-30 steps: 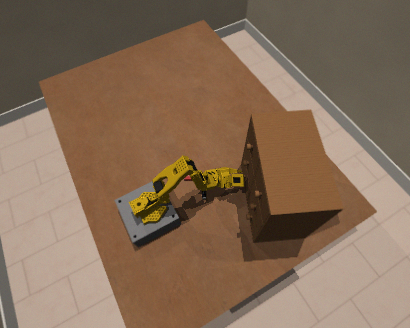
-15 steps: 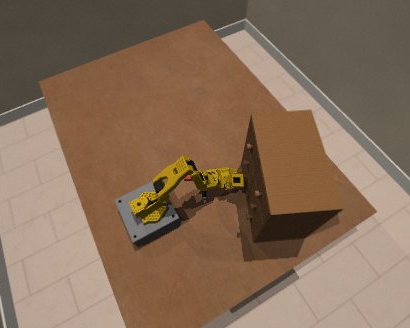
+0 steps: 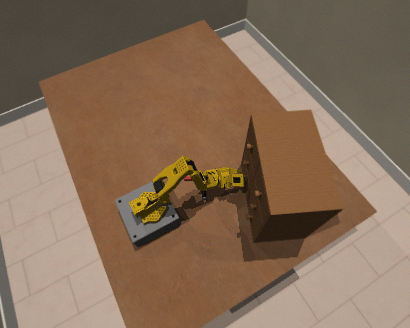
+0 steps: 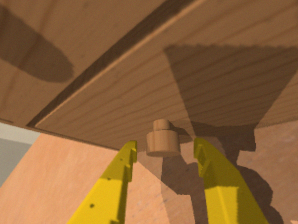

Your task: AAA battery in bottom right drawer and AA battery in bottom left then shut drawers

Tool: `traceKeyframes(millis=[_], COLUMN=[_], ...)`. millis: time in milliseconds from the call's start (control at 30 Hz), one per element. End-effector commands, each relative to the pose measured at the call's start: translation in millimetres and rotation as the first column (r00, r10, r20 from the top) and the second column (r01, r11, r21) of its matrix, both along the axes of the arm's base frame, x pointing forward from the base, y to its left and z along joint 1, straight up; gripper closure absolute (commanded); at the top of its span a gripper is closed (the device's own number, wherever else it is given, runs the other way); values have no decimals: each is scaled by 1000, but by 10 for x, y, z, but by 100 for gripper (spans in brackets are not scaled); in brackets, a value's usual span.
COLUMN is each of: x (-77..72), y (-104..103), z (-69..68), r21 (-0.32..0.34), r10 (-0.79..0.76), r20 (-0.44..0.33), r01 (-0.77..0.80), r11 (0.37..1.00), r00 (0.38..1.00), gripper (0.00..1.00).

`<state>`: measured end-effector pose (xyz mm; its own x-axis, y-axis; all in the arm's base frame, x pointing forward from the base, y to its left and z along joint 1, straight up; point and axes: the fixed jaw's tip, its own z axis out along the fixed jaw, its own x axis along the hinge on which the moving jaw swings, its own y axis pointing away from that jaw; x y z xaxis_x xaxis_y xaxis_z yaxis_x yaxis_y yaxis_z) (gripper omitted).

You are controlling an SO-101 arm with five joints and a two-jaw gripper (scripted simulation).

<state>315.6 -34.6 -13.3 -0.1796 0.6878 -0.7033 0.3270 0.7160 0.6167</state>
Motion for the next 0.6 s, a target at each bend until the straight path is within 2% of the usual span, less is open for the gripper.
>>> traceKeyframes(millis=[0,567], x=[12,16], y=[-29,-30], z=[25,39], r21=[7,7], r10=[-11,-11], r20=[8,8], r01=[11,11], r11=[1000,1000], r00=[1000,1000], gripper=[79,79])
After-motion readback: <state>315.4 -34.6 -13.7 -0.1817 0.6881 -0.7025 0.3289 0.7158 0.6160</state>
